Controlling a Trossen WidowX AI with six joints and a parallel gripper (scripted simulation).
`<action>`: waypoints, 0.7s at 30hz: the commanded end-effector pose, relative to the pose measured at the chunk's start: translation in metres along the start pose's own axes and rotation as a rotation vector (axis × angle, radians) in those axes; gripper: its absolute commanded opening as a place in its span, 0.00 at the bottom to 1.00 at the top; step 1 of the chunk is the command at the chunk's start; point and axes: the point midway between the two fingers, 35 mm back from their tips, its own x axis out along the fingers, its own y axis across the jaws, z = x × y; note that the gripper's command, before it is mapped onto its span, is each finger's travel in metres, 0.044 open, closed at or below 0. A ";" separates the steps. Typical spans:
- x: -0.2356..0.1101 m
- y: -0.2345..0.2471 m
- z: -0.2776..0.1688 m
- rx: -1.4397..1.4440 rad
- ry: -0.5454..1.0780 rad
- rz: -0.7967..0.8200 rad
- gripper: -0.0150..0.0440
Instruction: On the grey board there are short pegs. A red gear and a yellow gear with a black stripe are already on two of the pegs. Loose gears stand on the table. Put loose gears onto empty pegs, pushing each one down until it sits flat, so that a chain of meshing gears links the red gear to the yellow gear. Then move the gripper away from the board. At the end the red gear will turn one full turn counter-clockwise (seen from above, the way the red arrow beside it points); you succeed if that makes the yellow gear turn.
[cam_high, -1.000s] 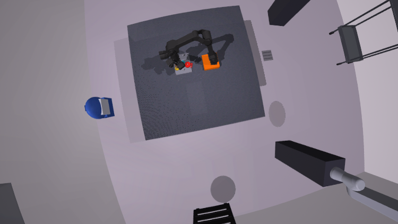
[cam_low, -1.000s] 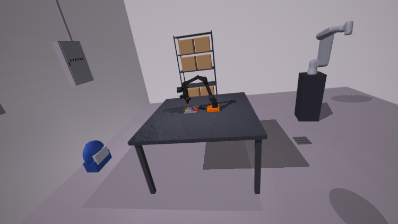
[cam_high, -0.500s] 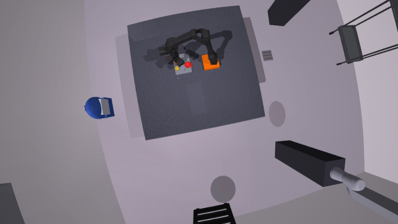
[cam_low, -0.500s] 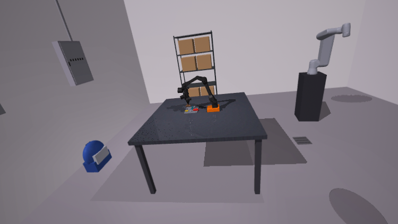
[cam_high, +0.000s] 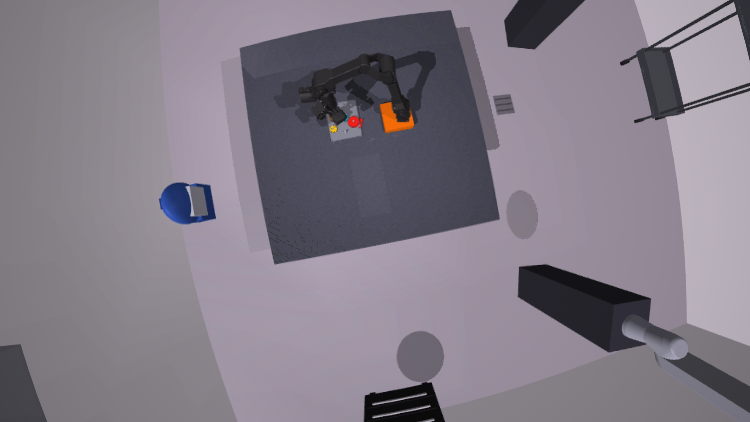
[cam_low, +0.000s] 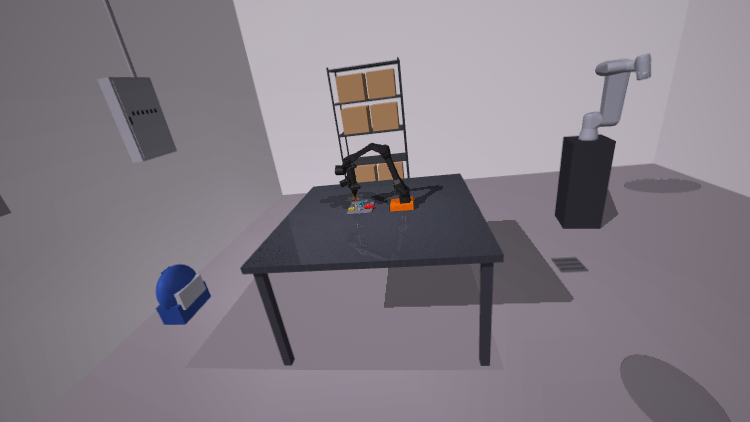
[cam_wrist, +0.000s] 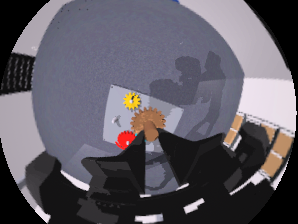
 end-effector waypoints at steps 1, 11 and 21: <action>-0.002 0.000 0.001 0.099 -0.005 0.003 0.25; -0.002 0.000 0.001 0.365 -0.005 0.003 0.25; -0.002 0.000 0.001 0.387 -0.005 0.004 0.25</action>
